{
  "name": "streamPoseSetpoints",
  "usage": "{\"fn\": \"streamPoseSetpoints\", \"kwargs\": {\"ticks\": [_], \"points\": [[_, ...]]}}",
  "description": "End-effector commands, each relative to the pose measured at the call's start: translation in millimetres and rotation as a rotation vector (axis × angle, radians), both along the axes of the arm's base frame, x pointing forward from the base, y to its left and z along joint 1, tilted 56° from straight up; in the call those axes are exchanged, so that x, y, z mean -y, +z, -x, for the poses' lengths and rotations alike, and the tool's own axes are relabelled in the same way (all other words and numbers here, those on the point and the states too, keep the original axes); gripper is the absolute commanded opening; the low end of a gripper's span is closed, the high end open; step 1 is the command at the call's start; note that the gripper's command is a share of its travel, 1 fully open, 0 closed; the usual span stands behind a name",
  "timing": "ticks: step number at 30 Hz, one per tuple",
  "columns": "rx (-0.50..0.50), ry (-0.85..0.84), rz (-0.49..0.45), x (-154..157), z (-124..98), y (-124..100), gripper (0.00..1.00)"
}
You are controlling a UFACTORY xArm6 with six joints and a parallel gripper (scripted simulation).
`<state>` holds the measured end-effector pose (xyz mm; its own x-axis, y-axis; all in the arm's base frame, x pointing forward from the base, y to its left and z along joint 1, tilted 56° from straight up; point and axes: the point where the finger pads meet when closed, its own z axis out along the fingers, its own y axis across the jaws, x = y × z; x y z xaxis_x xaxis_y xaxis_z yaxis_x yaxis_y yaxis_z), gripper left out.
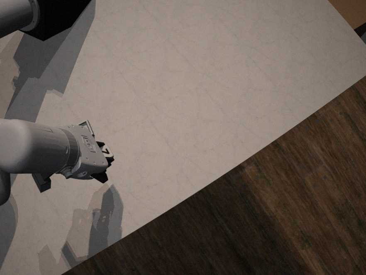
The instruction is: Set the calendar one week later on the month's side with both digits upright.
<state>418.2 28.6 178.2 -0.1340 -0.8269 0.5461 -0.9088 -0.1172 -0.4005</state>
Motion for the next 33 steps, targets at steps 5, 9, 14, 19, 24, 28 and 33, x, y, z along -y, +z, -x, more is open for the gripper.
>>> {"fn": "streamPoseSetpoints", "kwargs": {"ticks": [5, 9, 14, 19, 24, 28, 33], "points": [[-0.012, 0.04, -0.081, 1.8, 0.3, 2.3, 0.29], [-0.024, 0.049, -0.104, 1.6, 1.4, 0.8, 0.29], [-0.054, 0.095, -0.215, 1.4, 3.4, -1.5, 0.29], [-0.042, 0.138, -0.303, 3.7, 0.4, 3.1, 0.29], [-0.039, 0.143, -0.311, 6.6, 0.0, 4.9, 0.29], [-0.039, 0.143, -0.311, 6.6, 0.0, 4.9, 0.29], [-0.039, 0.143, -0.311, 6.6, 0.0, 4.9, 0.29]]}}
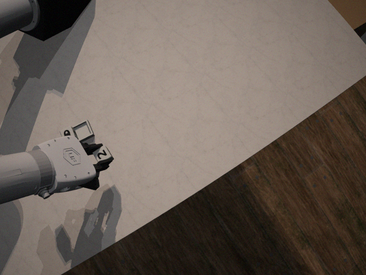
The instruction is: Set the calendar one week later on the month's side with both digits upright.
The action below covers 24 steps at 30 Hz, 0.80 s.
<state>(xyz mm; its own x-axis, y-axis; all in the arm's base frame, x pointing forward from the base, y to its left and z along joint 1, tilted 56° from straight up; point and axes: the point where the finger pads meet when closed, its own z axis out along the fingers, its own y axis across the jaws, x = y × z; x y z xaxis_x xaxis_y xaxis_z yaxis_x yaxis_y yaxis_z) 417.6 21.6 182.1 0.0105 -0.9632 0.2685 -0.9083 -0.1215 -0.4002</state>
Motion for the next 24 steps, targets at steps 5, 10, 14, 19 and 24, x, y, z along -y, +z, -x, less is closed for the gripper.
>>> {"fn": "streamPoseSetpoints", "kwargs": {"ticks": [5, 10, 14, 19, 24], "points": [[0.002, 0.001, -0.001, -0.3, -0.6, 0.9, 0.29], [0.002, 0.001, -0.001, 0.0, -0.8, 0.6, 0.29], [0.002, 0.001, -0.001, 1.2, -1.3, -0.2, 0.29], [0.002, 0.001, -0.001, 3.9, -2.6, -2.3, 0.29], [0.002, 0.001, -0.001, 8.2, -4.6, -5.5, 0.29]]}}
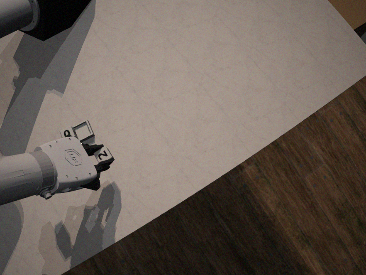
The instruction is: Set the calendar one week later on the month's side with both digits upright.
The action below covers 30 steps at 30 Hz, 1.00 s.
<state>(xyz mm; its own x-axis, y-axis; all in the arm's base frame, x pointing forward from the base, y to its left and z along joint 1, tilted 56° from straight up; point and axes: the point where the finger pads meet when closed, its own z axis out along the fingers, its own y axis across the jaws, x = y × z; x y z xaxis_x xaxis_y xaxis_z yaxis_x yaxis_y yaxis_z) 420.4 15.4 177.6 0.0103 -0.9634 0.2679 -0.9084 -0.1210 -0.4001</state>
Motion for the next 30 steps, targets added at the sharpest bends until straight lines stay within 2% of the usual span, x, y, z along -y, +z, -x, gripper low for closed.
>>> {"fn": "streamPoseSetpoints", "kwargs": {"ticks": [1, 30], "points": [[0.002, 0.001, 0.0, 2.0, -1.8, -1.0, 0.29], [0.002, 0.001, 0.0, 33.7, -16.7, -25.0, 0.29]]}}
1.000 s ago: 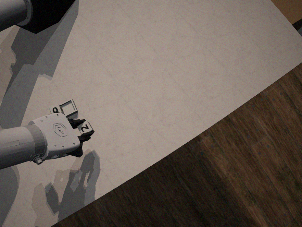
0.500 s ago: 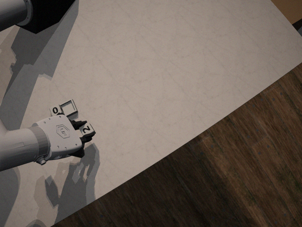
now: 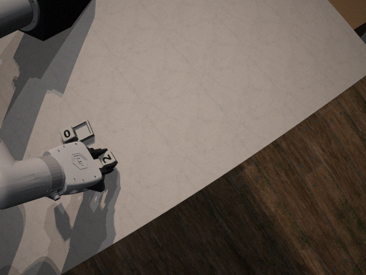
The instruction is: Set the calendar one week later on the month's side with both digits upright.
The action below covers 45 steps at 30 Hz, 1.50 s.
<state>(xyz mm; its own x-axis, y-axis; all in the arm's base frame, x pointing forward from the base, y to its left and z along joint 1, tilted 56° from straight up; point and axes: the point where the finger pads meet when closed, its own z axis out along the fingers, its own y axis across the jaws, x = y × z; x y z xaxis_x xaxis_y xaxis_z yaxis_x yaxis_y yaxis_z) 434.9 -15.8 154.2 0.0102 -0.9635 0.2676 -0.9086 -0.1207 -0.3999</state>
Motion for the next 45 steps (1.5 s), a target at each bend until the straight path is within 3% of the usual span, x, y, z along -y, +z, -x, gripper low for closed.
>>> {"fn": "streamPoseSetpoints", "kwargs": {"ticks": [1, 45], "points": [[0.003, 0.001, 0.0, 3.5, -2.7, -2.2, 0.29], [0.003, 0.001, 0.0, 10.1, -5.7, -7.1, 0.29]]}}
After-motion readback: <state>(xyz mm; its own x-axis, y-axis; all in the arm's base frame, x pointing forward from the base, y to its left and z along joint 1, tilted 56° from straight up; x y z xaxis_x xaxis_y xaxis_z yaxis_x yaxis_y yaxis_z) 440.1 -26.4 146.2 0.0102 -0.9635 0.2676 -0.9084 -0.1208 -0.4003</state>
